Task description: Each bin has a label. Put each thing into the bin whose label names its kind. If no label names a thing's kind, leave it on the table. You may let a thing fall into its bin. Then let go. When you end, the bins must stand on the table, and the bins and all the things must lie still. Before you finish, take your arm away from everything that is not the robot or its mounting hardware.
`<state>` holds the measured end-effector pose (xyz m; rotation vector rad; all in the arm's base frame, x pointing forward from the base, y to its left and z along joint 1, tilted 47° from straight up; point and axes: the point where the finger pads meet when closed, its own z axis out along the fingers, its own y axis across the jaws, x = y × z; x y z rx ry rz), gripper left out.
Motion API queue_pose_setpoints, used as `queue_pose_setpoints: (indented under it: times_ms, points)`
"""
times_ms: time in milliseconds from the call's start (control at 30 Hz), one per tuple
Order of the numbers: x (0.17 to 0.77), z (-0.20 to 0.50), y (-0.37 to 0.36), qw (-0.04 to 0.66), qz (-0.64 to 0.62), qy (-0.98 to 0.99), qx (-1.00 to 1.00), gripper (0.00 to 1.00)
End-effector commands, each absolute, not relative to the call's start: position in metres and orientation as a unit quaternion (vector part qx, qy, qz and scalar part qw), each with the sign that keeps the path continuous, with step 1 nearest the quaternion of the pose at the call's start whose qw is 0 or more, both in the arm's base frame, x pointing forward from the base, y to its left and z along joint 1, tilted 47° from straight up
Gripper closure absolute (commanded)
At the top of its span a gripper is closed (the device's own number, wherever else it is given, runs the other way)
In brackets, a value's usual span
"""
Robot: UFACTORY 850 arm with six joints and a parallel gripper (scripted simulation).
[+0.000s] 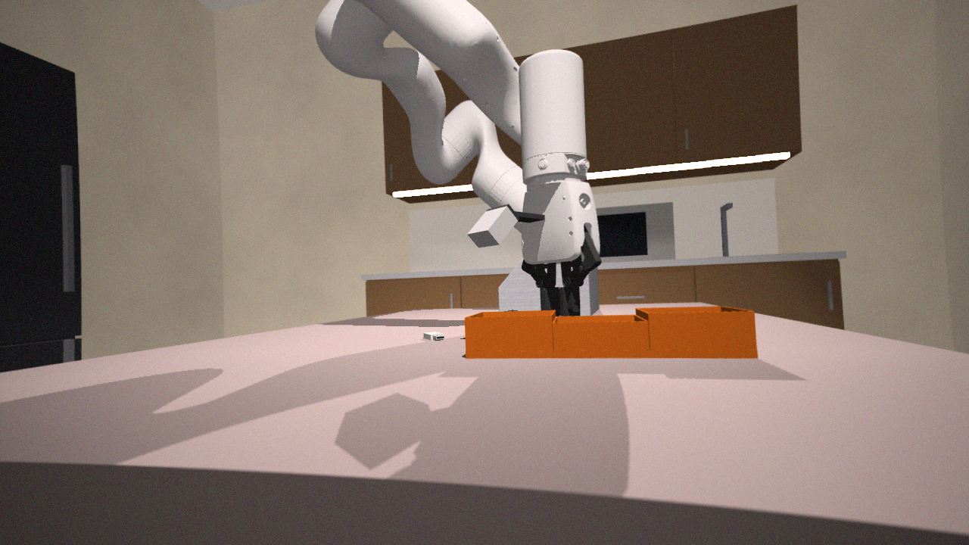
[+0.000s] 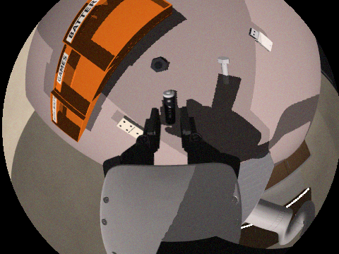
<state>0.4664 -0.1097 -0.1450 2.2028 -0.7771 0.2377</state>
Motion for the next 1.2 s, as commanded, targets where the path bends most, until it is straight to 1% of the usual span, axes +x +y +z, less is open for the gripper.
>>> queue_pose_setpoints:
  times_ms: [0, 900, 933, 1167]
  points:
    - [0.4674, -0.1517, -0.1165, 0.386, 0.095, -0.305, 0.865, 0.72]
    - [0.4661, -0.1599, -0.1253, 0.386, 0.095, -0.305, 0.865, 0.72]
    - [0.4662, -0.1598, -0.1252, 0.386, 0.095, -0.305, 0.865, 1.0]
    - [0.4661, -0.1598, -0.1252, 0.386, 0.095, -0.305, 0.865, 1.0]
